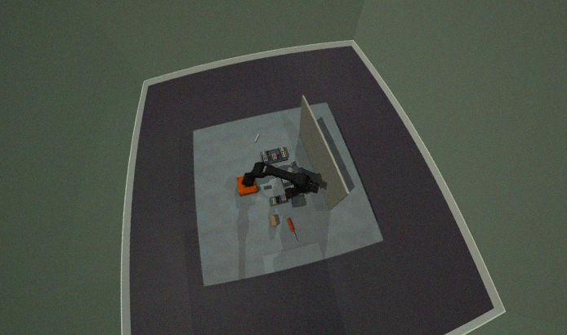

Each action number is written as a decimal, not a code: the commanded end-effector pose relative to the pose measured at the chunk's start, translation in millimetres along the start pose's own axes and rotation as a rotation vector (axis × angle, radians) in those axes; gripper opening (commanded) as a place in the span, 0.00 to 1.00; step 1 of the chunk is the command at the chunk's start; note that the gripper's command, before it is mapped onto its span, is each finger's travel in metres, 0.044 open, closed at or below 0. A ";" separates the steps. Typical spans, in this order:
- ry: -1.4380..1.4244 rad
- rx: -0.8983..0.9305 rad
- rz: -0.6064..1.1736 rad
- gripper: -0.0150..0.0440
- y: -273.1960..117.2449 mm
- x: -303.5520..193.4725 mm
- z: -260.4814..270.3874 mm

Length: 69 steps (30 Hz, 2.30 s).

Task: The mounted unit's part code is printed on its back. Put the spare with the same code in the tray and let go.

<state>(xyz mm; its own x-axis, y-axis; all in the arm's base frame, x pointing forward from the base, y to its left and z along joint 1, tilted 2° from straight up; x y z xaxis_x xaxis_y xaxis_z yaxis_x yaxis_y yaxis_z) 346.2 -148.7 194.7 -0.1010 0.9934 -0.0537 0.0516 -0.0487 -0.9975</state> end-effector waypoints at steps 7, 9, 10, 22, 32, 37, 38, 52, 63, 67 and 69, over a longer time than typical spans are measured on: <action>-0.003 -0.003 -0.001 0.25 8.8 -0.8 -1.7; -0.003 -0.003 -0.001 0.25 10.5 -1.0 -2.0; -0.003 -0.003 -0.001 0.25 11.4 -1.1 -2.1; -0.003 -0.004 -0.001 0.25 21.6 -1.8 -3.3; -0.003 -0.004 -0.001 0.25 30.2 -2.2 -4.1; -0.003 -0.004 -0.001 0.25 34.5 -2.4 -4.5; -0.003 -0.004 -0.001 0.25 35.3 -2.5 -4.5; -0.003 -0.004 -0.001 0.25 47.3 -2.8 -5.1; -0.003 -0.004 -0.001 0.25 56.7 -2.9 -5.2; -0.003 -0.004 -0.001 0.25 60.1 -2.9 -5.2; -0.003 -0.004 -0.001 0.25 61.8 -2.9 -5.2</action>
<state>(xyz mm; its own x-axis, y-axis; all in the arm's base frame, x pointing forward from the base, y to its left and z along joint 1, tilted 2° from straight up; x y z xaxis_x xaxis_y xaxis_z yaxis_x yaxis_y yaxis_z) 354.4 -153.9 136.3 -0.1010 0.9934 -0.0542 0.0520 -0.0491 -0.9974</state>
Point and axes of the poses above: the point midway between the two fingers, 35 mm back from their tips, its own y axis out along the fingers, its own z axis across the jaws, x = y × z, the point moved 4 cm from there along -y, back along the fingers, and after that the axes turned 5 degrees about y, right-handed, at the moved point
